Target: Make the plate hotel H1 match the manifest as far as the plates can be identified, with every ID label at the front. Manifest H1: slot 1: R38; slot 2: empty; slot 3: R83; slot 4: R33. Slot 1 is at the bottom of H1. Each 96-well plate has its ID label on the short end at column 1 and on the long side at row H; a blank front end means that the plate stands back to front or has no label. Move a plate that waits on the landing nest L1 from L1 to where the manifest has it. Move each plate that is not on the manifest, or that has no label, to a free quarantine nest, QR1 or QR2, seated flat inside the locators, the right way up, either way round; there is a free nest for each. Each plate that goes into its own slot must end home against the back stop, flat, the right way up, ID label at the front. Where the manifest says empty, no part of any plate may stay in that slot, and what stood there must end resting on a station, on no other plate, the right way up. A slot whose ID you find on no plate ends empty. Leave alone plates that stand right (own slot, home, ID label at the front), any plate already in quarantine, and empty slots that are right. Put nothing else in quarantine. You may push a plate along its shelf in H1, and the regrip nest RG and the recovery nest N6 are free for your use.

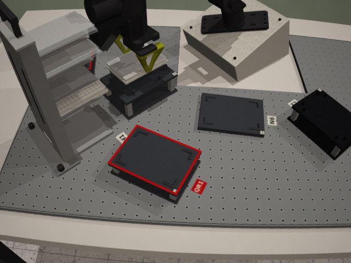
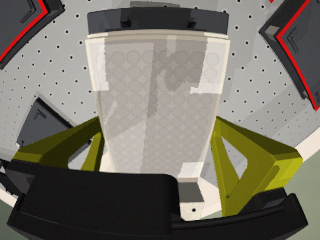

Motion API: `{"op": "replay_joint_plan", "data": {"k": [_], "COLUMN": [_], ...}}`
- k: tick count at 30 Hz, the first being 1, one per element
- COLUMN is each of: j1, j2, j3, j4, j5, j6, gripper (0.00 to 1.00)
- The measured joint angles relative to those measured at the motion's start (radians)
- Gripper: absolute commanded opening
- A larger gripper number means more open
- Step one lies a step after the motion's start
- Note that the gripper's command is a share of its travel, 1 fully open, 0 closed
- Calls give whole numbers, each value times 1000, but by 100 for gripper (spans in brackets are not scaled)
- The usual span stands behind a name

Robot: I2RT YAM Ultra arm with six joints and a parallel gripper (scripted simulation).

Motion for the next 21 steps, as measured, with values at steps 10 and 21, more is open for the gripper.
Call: {"op": "replay_joint_plan", "data": {"k": [10, 21], "j1": [4, 4], "j2": [-11, -26], "j3": [21, 50], "j4": [-34, -76], "j5": [0, 0], "j6": [0, 1], "gripper": [85, 85]}}
